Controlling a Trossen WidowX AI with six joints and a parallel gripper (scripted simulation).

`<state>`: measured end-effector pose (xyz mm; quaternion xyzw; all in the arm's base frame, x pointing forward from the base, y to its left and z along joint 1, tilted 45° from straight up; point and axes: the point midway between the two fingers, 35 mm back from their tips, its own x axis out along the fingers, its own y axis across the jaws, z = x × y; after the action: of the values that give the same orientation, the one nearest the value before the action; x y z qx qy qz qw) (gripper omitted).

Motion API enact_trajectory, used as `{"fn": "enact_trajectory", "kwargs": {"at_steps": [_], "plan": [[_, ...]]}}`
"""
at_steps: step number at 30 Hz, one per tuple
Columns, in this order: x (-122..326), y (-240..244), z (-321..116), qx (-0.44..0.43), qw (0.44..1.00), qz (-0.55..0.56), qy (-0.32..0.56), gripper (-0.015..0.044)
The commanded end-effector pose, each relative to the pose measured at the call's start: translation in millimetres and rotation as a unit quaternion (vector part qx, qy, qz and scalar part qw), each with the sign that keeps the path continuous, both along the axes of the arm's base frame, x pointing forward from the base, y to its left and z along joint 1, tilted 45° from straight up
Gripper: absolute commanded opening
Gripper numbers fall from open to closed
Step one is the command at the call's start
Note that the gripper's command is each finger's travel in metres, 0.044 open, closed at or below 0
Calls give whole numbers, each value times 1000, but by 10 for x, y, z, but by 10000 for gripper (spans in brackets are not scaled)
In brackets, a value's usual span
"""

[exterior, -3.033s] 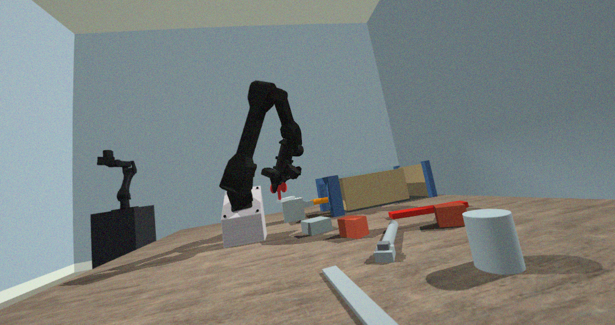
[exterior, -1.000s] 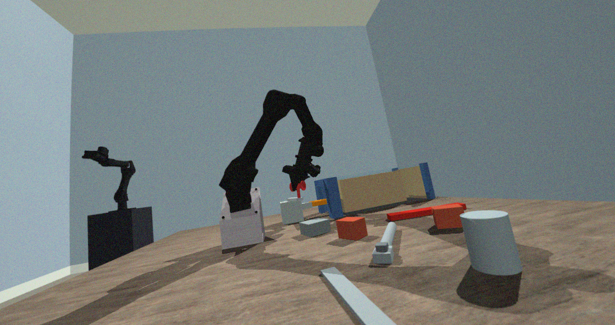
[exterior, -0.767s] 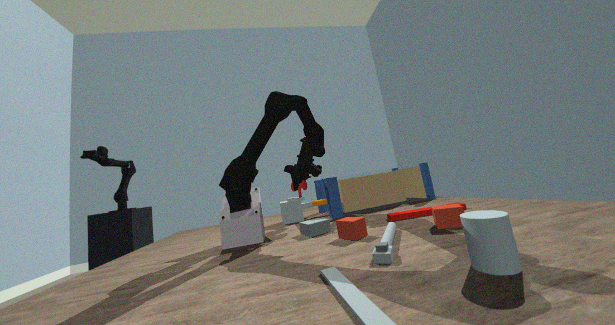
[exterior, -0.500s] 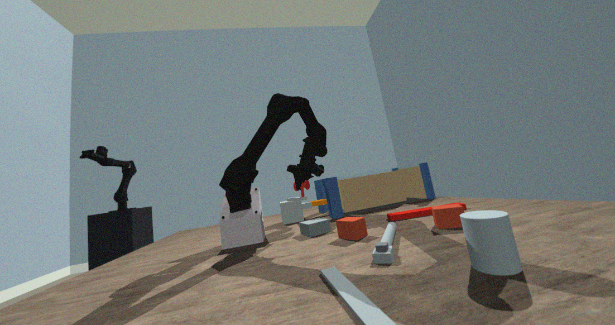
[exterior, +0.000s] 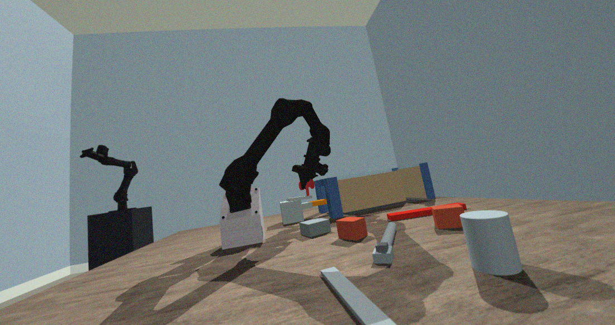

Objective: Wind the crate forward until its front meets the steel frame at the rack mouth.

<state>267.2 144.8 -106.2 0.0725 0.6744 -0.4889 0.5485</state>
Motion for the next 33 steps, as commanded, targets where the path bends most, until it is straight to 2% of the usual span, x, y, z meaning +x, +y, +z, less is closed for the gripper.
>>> {"fn": "enact_trajectory", "kwargs": {"at_steps": [1,33], "plan": [[105,87,-111,10,1000,0,-12,0],[263,432,-444,11,1000,0,-13,0]]}}
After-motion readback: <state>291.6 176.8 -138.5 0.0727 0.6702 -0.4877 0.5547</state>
